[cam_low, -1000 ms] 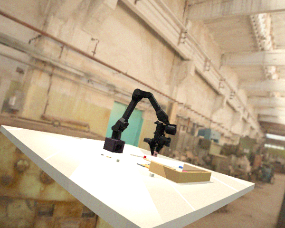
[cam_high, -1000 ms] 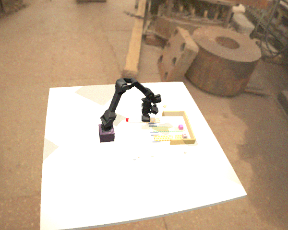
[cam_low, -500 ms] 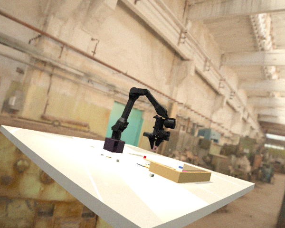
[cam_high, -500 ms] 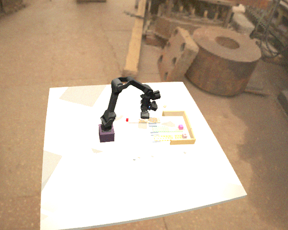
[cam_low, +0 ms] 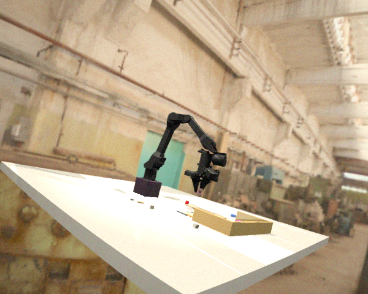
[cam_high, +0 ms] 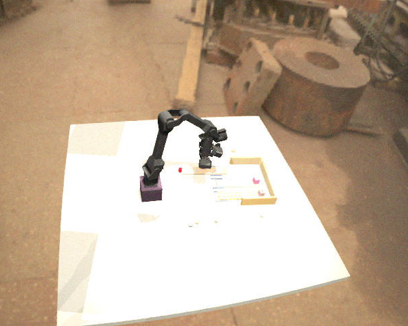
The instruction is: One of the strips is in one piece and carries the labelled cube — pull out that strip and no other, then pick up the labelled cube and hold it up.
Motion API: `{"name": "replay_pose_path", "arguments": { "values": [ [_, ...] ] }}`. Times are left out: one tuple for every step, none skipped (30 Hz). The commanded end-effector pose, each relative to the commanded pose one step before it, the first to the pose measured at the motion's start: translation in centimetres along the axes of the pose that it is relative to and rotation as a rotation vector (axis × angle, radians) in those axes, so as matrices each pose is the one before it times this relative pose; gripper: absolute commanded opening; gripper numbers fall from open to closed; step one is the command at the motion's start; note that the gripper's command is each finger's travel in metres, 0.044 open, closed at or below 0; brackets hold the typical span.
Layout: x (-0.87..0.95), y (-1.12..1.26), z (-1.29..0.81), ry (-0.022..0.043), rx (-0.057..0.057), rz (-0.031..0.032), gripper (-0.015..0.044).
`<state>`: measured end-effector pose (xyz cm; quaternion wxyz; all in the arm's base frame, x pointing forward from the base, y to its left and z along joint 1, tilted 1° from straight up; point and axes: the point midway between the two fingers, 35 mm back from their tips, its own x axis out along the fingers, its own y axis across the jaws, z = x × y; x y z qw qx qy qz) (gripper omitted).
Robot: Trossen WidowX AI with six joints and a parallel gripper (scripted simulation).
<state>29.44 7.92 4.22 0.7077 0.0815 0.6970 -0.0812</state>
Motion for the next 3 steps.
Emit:
{"name": "replay_pose_path", "arguments": {
  "values": [
    [-0.028, -0.029, -0.003, -0.00045, -0.0002, -0.00242, 0.0000],
    [0.000, 0.000, 0.000, 0.00000, 0.0000, 0.00000, 0.0000],
    [0.000, 0.000, 0.000, 0.00000, 0.0000, 0.00000, 0.0000]
  ]
}}
